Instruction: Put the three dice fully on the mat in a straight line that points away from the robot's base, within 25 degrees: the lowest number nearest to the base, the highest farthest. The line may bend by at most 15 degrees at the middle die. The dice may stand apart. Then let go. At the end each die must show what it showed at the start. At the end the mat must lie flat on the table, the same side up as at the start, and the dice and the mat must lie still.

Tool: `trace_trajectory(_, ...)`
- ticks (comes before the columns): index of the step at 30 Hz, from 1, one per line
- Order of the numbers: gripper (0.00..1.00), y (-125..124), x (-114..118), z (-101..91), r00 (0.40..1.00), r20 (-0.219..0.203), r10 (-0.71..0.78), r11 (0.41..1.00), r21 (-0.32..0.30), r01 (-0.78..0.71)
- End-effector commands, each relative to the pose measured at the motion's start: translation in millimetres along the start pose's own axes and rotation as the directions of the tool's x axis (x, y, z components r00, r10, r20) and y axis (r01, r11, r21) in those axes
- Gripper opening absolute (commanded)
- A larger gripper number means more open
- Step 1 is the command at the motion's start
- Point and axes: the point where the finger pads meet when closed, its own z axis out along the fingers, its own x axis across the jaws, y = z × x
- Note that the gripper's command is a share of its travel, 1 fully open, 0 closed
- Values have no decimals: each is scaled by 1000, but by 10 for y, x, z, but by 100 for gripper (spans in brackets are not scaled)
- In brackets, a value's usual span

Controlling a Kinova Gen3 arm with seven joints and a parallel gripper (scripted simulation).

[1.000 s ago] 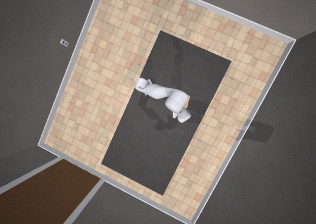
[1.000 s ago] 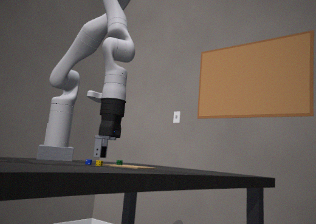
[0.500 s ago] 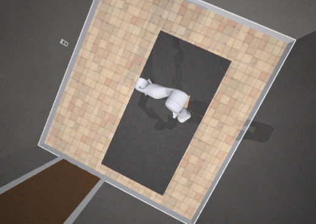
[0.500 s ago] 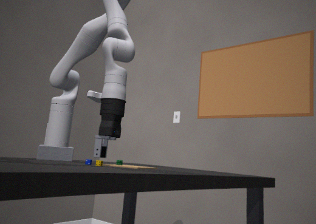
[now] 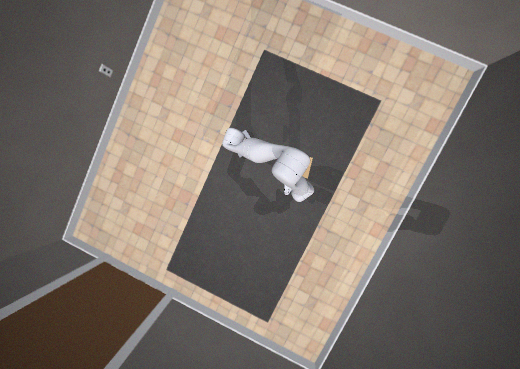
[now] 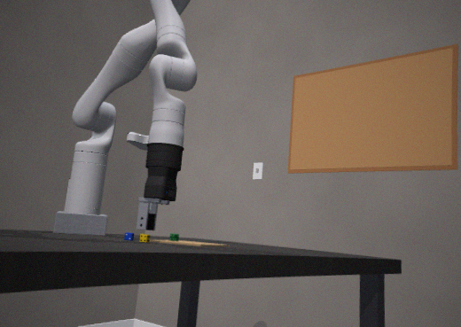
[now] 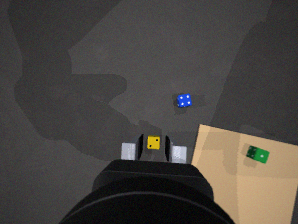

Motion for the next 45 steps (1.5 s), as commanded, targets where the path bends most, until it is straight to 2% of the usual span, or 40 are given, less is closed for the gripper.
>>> trace_trajectory(1,64,5,-9,0,1000,4,-5,1000,-4,5)
trace_trajectory(45,64,36,-26,-4,1000,6,-6,1000,-7,6)
